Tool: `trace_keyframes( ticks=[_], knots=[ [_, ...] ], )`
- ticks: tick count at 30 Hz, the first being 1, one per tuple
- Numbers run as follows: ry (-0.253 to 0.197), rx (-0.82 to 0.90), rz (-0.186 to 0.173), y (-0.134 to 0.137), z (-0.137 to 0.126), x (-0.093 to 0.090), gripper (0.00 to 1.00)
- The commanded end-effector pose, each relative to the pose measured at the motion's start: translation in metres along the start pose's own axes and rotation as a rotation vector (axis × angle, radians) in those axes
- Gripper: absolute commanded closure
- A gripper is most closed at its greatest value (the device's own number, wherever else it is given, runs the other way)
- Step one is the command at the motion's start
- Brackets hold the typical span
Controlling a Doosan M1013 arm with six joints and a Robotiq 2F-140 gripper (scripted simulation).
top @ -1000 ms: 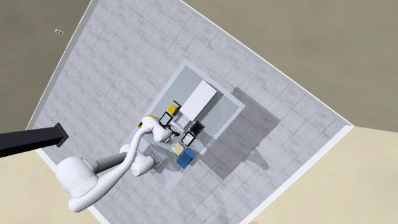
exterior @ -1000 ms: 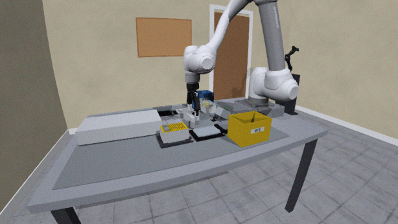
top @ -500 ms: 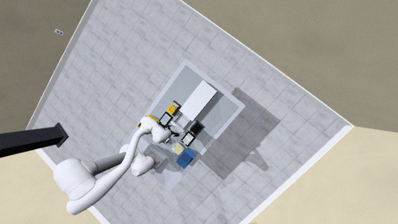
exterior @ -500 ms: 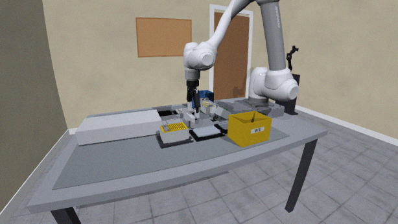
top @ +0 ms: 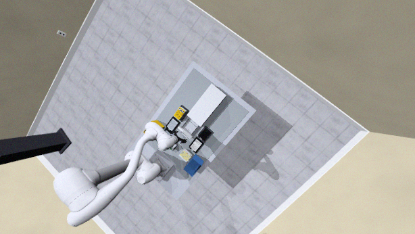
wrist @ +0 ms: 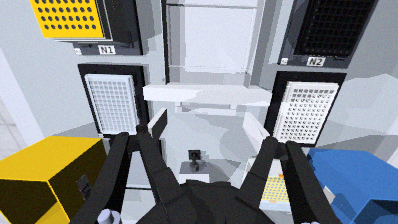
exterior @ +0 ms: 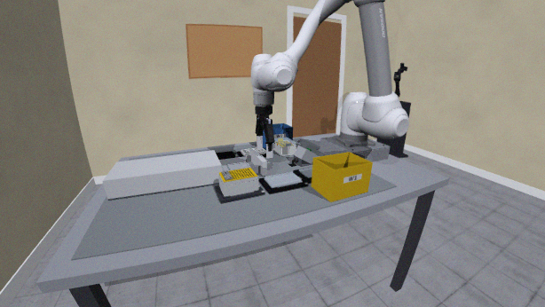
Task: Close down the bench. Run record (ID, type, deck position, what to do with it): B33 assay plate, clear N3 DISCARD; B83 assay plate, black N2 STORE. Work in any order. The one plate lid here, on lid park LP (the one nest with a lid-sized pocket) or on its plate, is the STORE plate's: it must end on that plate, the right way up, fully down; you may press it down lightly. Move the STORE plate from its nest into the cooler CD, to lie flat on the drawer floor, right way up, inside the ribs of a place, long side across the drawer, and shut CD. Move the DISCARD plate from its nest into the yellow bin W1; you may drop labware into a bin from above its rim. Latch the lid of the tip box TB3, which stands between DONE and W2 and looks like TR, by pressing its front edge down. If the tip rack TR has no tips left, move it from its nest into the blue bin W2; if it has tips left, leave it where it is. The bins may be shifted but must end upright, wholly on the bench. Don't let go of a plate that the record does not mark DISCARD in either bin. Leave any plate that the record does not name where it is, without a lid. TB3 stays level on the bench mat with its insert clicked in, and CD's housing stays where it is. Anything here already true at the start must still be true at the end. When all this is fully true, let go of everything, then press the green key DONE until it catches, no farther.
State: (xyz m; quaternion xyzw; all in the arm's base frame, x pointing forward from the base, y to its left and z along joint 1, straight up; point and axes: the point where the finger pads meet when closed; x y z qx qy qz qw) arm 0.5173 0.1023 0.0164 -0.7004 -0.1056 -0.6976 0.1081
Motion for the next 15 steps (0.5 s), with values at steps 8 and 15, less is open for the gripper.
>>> trace_keyframes(
  ticks=[8, 15],
  knots=[
    [0.000, 0.000, 0.000, 0.000, 0.000, 0.012, 0.13],
    [0.000, 0.000, 0.000, 0.000, 0.000, 0.021, 0.13]
  ],
)
Point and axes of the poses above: the point where the finger pads meet when closed, its own x axis back along the fingers, its own y axis across the jaws, z = x × y, and after that the axes turned 7 degrees about x, right-handed
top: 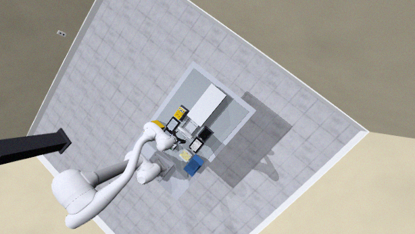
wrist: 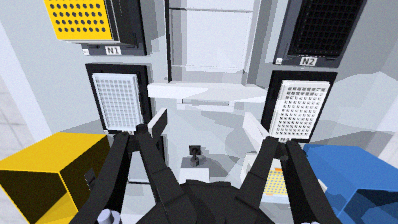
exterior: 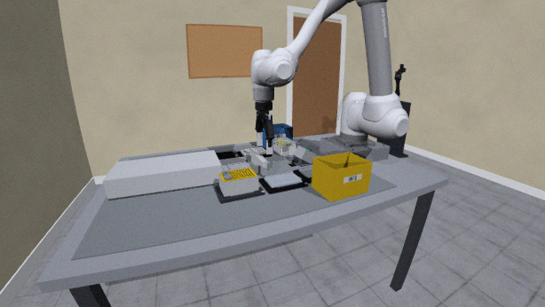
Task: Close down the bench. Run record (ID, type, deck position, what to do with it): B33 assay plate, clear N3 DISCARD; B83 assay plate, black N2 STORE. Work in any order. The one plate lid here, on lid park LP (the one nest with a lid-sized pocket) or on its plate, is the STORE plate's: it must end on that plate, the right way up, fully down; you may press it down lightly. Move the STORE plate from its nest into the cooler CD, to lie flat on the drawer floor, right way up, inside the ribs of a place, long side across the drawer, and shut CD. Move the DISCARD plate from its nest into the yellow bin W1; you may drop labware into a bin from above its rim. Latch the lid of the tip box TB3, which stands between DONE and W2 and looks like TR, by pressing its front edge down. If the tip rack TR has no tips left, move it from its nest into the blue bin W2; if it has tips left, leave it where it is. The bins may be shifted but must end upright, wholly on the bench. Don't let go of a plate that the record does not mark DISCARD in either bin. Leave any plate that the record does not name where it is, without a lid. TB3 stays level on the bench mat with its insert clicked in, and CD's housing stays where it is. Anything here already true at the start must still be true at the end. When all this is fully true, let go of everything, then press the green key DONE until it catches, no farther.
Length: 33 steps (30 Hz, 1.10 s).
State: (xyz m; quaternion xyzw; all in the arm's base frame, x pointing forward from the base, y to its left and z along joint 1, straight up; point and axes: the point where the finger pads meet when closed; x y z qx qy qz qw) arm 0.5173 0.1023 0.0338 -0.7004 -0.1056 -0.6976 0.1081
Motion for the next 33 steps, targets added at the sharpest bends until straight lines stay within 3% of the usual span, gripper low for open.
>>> trace_keyframes(
  ticks=[1, 33],
  knots=[
    [0.000, 0.000, 0.000, 0.000, 0.000, 0.005, 0.13],
    [0.000, 0.000, 0.000, 0.000, 0.000, 0.042, 0.13]
  ],
)
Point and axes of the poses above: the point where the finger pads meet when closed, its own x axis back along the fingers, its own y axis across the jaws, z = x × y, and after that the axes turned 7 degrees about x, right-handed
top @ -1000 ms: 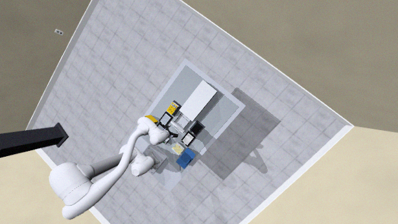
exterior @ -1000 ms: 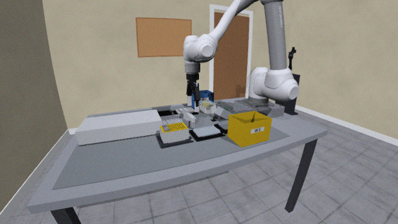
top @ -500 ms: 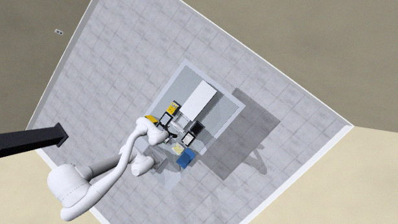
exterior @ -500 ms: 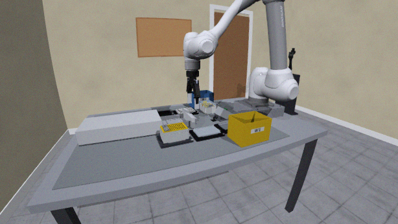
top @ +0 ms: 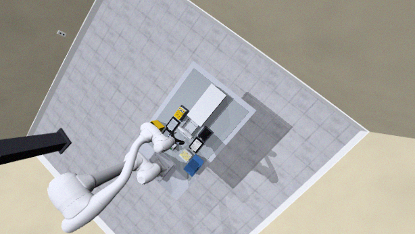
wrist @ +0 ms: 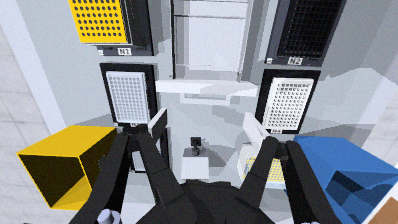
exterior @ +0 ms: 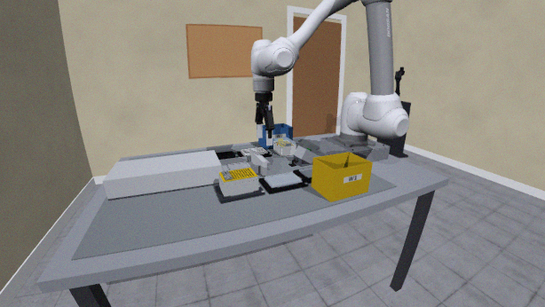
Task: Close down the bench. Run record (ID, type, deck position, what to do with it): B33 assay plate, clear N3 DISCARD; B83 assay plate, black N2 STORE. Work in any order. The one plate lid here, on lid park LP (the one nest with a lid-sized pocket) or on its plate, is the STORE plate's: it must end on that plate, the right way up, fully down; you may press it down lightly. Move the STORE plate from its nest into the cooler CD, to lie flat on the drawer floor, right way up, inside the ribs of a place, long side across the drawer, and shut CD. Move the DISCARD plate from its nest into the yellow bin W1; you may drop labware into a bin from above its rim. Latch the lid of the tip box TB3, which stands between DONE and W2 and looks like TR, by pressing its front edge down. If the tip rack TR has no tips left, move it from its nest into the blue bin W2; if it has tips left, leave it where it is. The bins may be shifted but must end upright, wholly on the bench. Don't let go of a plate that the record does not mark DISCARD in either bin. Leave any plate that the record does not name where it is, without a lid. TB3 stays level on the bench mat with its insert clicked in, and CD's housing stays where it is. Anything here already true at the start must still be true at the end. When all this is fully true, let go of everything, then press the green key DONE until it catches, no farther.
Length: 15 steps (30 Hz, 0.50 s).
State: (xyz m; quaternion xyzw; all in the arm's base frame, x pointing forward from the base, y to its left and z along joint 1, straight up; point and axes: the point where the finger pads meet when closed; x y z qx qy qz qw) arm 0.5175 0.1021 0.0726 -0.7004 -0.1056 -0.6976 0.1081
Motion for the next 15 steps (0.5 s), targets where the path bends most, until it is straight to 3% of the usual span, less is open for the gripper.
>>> trace_keyframes(
  ticks=[1, 15],
  knots=[
    [0.000, 0.000, 0.000, 0.0000, 0.0000, 0.0050, 0.13],
    [0.000, 0.000, 0.000, 0.0000, 0.0000, 0.0136, 0.13]
  ],
)
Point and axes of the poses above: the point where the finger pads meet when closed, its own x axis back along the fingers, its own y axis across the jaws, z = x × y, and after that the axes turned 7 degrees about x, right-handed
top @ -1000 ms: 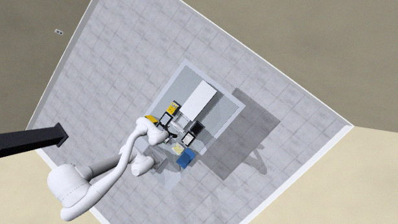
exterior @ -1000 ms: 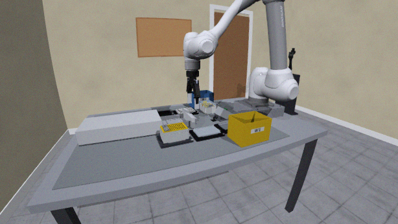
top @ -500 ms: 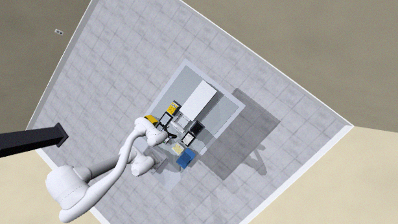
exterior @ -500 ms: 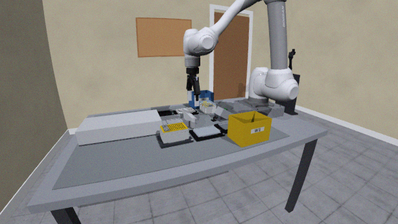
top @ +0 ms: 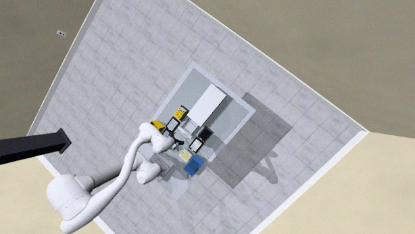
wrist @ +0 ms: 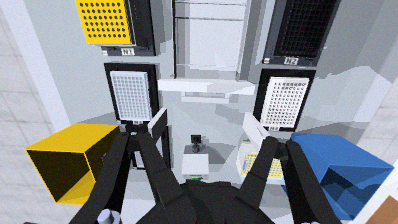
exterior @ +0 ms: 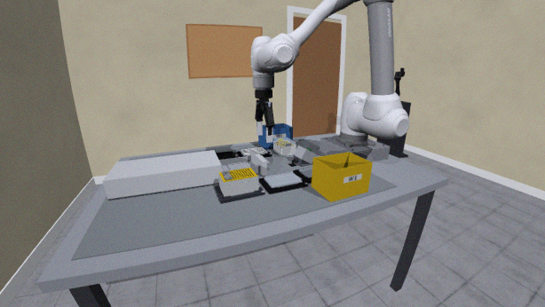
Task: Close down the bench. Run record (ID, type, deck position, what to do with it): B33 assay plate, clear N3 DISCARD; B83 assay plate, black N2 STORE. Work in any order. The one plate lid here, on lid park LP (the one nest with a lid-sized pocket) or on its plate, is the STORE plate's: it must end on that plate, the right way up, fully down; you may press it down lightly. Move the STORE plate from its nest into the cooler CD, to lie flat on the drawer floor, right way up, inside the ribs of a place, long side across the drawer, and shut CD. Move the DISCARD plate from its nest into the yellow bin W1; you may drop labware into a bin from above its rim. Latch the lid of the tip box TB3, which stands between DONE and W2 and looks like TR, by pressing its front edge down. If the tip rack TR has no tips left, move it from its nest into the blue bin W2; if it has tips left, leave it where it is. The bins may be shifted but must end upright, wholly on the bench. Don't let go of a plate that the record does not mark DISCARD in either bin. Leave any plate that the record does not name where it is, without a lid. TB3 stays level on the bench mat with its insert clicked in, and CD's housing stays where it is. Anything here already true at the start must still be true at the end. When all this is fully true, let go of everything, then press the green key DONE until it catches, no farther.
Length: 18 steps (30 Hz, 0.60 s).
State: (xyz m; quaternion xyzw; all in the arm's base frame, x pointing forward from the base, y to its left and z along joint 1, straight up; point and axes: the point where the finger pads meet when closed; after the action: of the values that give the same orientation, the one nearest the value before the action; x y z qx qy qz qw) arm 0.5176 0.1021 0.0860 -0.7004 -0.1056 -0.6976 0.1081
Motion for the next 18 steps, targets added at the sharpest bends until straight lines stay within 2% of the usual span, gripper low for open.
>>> trace_keyframes(
  ticks=[1, 2, 3, 18],
  knots=[
    [0.000, 0.000, 0.000, 0.000, 0.000, 0.000, 0.13],
    [0.000, 0.000, 0.000, 0.000, 0.000, 0.000, 0.13],
    [0.000, 0.010, 0.000, -0.003, -0.003, 0.000, 0.34],
    [0.000, 0.010, 0.000, -0.042, -0.037, 0.002, 0.34]
  ],
)
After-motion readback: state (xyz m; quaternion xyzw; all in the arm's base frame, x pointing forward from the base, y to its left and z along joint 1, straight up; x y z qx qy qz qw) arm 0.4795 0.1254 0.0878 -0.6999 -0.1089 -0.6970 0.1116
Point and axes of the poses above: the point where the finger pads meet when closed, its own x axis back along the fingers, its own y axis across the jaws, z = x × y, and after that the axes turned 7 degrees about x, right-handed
